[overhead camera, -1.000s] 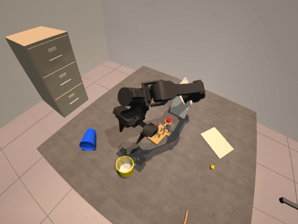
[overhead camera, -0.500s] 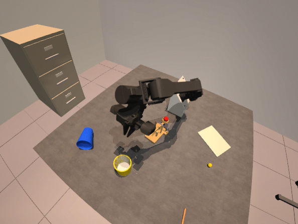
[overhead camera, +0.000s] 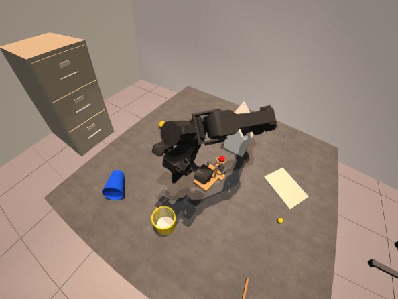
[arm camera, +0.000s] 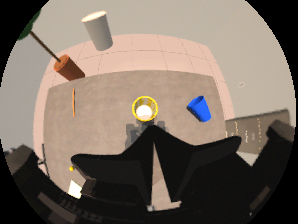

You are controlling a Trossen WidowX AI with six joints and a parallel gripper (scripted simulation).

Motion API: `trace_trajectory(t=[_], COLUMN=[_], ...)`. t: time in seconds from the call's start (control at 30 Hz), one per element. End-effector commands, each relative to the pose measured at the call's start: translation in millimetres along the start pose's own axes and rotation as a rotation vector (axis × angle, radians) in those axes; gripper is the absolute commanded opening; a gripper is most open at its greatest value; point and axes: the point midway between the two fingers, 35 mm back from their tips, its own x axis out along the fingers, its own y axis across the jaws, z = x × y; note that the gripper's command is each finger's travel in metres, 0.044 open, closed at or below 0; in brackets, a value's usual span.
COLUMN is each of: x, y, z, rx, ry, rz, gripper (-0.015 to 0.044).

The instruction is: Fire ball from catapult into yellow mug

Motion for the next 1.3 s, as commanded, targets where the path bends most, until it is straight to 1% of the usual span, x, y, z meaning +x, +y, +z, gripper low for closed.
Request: trace_trajectory(t=[0.0, 0.53, 1.27], x=[8, 21, 9], y=[19, 76, 121], z=[-11, -88, -222], rx=[-0.092, -0.482, -1.02], ry=[0.046, 0.273, 0.626], rz=[-0.026, -0.131, -0.175], gripper=[0.0, 0.0, 0.0])
